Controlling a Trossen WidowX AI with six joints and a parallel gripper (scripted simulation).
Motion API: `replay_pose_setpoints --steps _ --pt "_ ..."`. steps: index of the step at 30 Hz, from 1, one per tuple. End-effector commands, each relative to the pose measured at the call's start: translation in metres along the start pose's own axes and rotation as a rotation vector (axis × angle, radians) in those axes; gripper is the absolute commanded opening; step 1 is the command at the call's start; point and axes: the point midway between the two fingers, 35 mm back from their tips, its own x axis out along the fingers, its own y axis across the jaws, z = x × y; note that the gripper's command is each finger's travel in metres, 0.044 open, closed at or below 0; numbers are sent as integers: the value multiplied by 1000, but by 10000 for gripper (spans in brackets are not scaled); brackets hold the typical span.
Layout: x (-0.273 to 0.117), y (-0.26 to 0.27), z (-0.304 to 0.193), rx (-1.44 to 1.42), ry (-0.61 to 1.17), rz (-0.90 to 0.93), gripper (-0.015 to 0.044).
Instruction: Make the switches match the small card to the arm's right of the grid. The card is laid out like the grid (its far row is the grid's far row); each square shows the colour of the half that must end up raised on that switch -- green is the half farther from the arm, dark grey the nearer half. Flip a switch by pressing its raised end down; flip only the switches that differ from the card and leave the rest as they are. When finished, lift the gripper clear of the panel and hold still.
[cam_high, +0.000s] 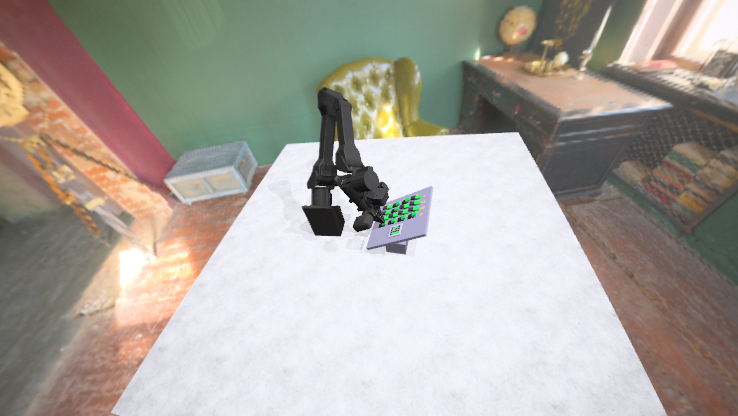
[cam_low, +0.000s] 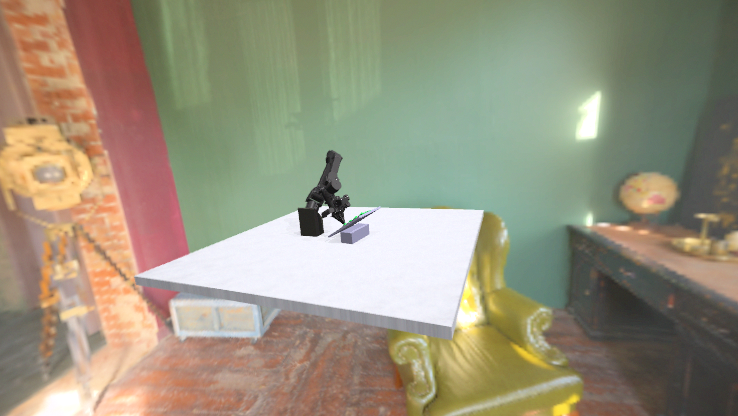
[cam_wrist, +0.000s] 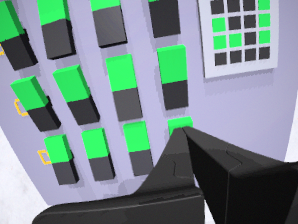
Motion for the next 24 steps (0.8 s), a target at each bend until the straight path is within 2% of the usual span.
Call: replay_pose_setpoints --steps 1,24 --pt "1 0 0 2 -1 1 0" --pt "4 0 0 2 -1 1 0"
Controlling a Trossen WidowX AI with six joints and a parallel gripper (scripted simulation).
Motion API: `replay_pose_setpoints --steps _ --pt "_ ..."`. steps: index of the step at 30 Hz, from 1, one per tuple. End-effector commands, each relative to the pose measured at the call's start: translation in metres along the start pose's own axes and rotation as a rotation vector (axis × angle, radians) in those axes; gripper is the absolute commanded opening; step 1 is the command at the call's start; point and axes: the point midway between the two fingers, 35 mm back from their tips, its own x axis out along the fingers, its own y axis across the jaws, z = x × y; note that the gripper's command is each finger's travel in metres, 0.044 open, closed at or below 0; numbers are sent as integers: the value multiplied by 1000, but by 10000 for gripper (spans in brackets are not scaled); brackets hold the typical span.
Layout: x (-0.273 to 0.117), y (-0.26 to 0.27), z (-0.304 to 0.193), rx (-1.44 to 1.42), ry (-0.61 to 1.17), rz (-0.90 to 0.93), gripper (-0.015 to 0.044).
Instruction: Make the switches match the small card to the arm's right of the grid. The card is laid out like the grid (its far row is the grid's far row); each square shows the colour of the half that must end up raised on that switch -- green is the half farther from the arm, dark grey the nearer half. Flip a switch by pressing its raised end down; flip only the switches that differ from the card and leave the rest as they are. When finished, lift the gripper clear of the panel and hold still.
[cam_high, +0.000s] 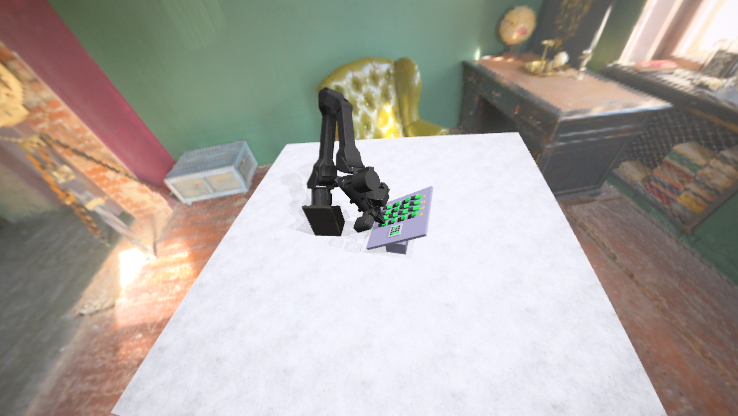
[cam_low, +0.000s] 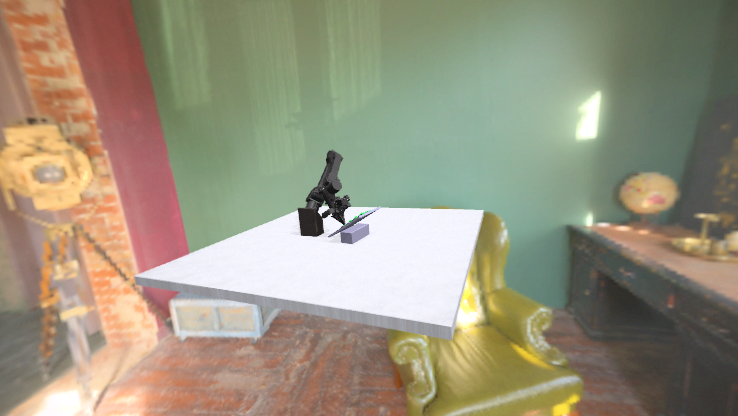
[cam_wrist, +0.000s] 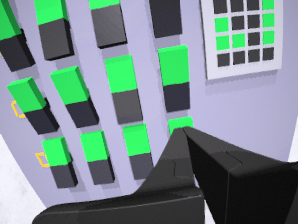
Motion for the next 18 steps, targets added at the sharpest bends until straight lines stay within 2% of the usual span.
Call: replay_pose_setpoints --steps 1,6,13,18 --pt "1 0 0 3 0 -1 0" --pt "-5 -1 0 0 -1 -3 0" --pt "-63 -2 -2 3 -23 -6 0" --pt "-65 -1 -3 3 -24 -5 0"
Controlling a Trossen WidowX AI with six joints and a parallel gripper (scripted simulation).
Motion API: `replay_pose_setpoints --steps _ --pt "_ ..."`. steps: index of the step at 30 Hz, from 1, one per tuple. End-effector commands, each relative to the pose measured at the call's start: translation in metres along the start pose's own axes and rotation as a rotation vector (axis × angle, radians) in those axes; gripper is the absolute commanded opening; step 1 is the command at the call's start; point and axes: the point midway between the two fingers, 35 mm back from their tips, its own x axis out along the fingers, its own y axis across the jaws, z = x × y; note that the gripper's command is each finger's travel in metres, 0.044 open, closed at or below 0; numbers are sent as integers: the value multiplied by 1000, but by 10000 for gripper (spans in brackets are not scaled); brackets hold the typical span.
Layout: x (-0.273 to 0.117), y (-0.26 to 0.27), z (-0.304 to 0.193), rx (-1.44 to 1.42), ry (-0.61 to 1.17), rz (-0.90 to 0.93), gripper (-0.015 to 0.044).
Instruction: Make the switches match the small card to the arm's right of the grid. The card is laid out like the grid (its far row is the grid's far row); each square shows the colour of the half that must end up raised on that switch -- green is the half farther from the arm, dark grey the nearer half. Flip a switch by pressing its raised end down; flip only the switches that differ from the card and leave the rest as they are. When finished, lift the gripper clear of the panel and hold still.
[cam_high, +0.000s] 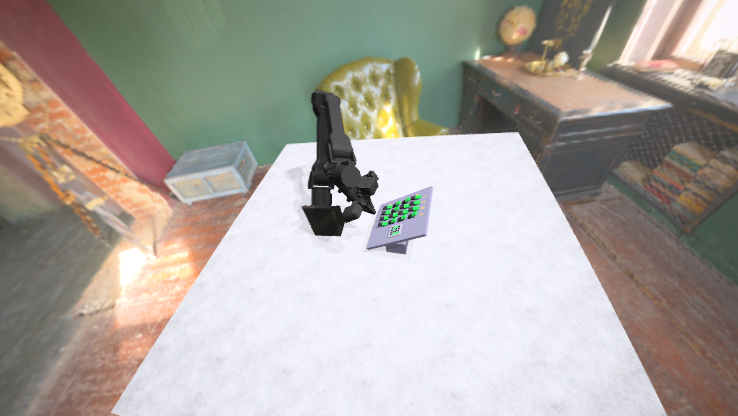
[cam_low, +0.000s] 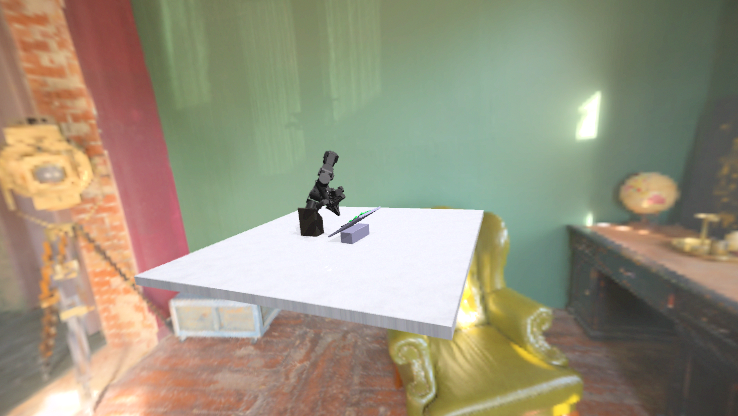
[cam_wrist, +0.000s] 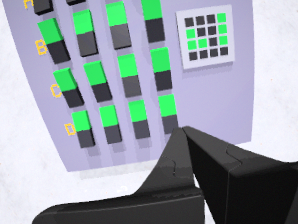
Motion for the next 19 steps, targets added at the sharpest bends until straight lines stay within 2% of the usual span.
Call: replay_pose_setpoints --steps 1,4,8,19 --pt "-11 2 -1 -5 -5 0 0" --pt "-12 6 8 -5 -4 -2 0" --pt "-18 41 48 -5 -5 2 0" --pt "-18 43 50 -5 -6 3 0"
